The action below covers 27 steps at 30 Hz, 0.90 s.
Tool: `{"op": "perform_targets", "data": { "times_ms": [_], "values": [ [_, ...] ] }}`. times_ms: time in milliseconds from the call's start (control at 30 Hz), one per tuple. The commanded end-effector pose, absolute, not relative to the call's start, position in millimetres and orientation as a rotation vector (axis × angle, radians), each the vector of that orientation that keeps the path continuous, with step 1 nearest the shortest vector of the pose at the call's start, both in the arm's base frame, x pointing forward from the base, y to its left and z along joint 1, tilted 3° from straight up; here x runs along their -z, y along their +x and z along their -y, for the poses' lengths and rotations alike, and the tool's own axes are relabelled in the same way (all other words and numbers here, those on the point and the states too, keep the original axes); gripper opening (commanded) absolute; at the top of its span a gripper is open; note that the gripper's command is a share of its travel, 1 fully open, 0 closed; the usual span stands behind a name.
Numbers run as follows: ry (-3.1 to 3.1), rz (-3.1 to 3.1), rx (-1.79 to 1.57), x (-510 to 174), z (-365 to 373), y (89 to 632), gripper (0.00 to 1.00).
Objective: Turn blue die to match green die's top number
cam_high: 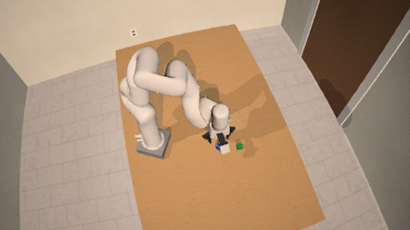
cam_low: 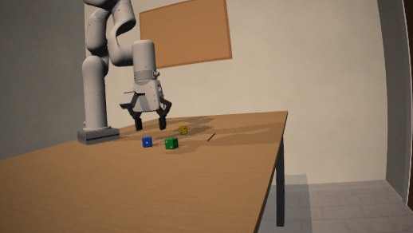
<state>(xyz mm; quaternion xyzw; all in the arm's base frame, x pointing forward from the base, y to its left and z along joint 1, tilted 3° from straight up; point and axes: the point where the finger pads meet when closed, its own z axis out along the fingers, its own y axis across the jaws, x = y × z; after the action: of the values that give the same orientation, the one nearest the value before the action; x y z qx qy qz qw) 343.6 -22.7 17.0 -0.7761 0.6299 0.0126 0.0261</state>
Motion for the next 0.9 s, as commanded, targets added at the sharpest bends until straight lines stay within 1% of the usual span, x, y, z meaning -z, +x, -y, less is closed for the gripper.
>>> {"op": "perform_targets", "data": {
  "times_ms": [0,400,467,700,867],
  "values": [
    [-2.397,-1.952,-0.03,-19.4,0.1,343.5,1.0],
    [-2.397,-1.952,-0.03,-24.6,-105.4,335.4,1.0],
    [-2.397,-1.952,-0.03,-24.6,-105.4,335.4,1.0],
    [-2.397,-1.952,-0.03,-26.6,-146.0,332.3,1.0],
    [-2.397,-1.952,-0.03,-27.0,-154.2,331.7,1.0]
  ]
}}
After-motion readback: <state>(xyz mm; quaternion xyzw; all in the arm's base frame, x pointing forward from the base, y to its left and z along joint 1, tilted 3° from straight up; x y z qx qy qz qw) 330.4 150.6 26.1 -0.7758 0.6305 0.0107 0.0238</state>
